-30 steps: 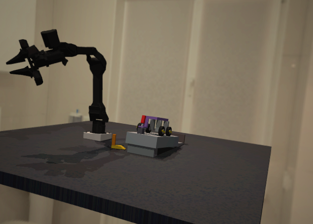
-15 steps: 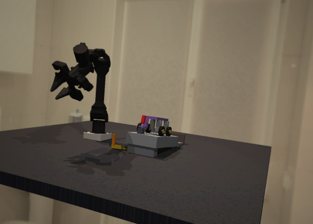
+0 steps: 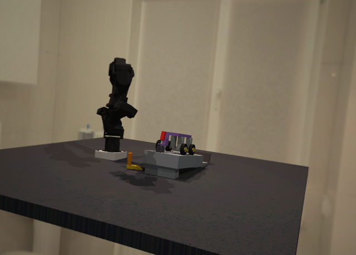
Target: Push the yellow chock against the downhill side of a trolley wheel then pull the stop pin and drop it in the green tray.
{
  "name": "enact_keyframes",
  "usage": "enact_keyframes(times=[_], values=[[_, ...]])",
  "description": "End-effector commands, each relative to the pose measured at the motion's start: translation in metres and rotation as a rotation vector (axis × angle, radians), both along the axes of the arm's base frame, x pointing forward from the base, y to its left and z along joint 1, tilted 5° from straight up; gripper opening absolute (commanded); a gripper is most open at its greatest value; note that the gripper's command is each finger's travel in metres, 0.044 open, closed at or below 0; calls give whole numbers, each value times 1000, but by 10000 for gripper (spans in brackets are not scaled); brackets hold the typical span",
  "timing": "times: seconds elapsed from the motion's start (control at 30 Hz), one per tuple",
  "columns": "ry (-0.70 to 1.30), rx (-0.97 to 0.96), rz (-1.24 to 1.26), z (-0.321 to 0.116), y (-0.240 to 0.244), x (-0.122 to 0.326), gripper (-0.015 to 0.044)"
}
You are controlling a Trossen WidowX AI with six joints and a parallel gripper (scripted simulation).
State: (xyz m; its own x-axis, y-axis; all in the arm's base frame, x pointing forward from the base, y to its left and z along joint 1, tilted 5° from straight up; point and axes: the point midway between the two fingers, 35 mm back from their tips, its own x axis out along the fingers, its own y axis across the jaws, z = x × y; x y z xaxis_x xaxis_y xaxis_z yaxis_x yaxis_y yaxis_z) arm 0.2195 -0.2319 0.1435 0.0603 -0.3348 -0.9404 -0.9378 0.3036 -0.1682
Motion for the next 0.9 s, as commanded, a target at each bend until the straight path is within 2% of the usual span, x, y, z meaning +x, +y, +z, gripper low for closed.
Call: enact_keyframes(times=[0.0,0.27,0.6,0.87], values=[[91,124,304,-12,48,3,190],[218,347,835,-26,130,-9,190],[220,352,847,-27,132,-10,190],[220,352,847,-54,132,-11,190]])
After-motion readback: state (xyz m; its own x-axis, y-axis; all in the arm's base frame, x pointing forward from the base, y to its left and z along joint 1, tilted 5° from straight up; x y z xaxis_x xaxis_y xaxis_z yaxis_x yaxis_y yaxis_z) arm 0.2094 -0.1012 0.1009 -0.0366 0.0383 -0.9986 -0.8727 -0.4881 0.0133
